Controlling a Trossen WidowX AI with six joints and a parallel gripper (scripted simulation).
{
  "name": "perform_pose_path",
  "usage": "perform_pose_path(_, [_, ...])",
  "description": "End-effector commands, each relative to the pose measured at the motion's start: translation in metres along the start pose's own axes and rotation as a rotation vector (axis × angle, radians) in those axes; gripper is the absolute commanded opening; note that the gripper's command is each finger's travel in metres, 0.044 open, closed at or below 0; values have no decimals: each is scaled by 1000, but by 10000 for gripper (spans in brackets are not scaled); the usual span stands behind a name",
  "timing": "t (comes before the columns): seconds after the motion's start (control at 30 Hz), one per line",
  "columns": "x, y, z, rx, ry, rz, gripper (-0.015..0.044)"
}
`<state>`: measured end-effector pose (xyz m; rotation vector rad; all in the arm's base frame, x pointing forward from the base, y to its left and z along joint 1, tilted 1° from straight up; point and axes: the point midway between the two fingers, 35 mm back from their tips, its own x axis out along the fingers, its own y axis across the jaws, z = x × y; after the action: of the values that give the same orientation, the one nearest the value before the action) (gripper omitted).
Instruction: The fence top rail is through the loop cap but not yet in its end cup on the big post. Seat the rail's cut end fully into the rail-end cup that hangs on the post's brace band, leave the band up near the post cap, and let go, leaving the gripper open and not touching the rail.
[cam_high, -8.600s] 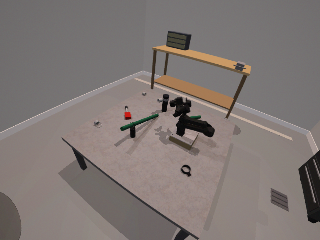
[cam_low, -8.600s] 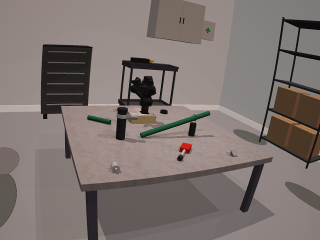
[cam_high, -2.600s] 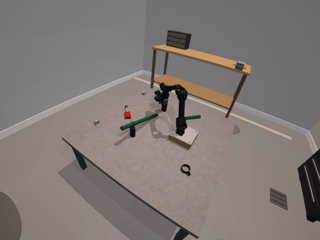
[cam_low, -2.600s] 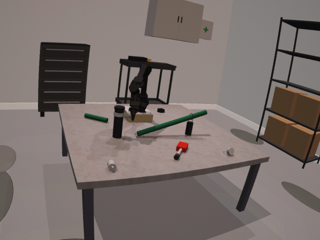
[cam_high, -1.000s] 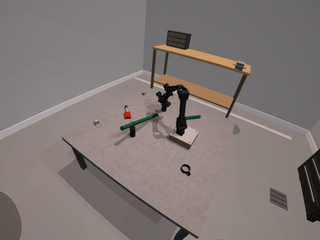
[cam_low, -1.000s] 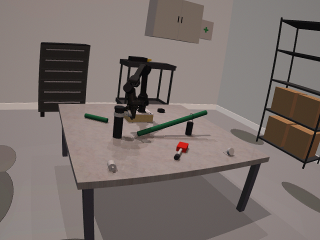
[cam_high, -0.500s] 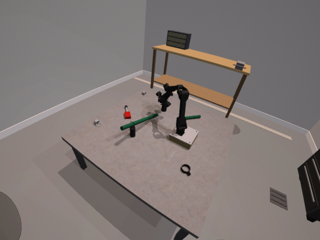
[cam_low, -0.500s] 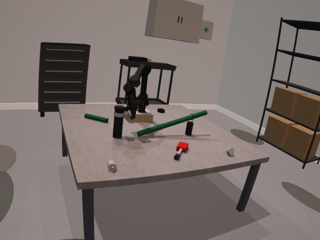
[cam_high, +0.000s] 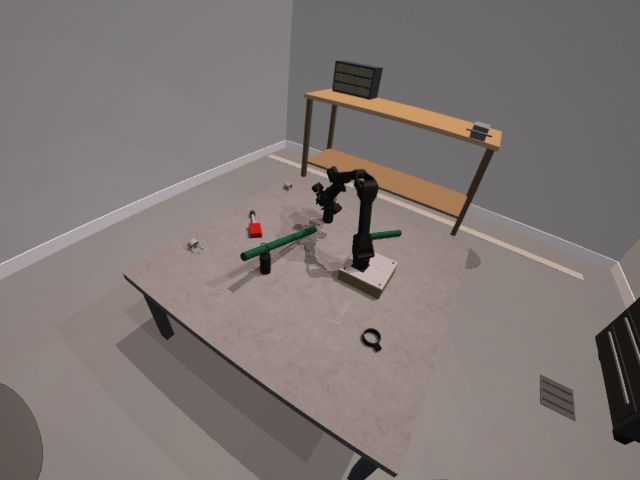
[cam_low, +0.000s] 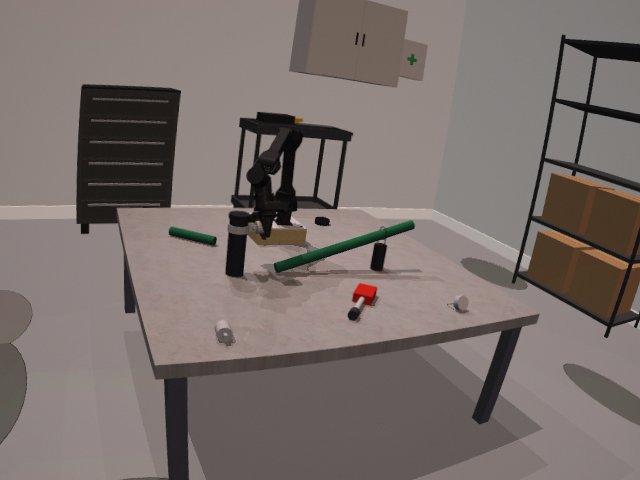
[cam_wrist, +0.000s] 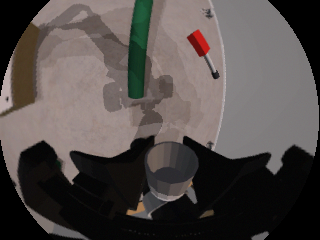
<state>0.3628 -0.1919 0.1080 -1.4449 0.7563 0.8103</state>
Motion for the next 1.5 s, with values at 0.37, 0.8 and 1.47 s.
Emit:
perform_pose_path(0.37, [-32, -18, 37, -9, -5, -1, 440])
perform_pose_path(0.8, [-58, -38, 83, 590, 12, 7, 440])
perform_pose_path(1.47, [-121, -49, 159, 1686, 41, -41, 440])
